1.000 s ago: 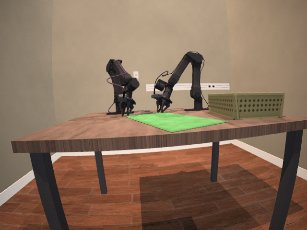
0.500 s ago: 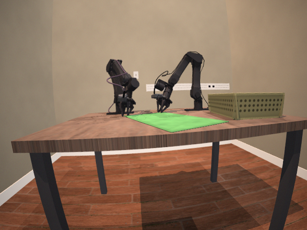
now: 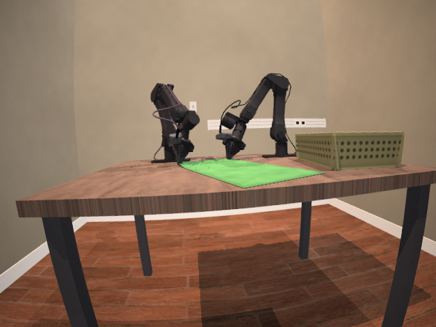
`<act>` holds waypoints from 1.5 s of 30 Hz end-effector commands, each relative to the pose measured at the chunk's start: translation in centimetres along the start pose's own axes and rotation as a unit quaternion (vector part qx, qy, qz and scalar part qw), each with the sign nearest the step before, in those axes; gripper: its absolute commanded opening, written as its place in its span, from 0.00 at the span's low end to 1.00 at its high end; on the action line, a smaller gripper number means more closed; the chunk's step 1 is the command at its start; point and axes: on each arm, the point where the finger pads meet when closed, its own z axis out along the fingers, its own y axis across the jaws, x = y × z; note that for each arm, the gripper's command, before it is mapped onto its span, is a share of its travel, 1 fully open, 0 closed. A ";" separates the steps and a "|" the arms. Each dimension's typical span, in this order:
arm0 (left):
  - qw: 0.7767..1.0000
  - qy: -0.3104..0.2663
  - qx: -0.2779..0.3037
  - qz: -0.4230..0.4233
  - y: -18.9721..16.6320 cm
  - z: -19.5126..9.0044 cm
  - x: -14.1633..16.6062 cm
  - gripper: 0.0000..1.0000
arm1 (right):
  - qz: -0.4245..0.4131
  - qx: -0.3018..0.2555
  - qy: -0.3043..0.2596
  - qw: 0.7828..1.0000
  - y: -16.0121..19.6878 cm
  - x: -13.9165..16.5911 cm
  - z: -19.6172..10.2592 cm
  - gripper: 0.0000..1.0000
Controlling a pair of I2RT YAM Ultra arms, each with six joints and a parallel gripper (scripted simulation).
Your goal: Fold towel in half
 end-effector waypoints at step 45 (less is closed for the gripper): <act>0.950 -0.046 0.300 0.074 3.6 -7.3 -6.1 0.00 | 0.175 -0.085 -0.118 0.974 4.2 -8.4 -10.3 0.00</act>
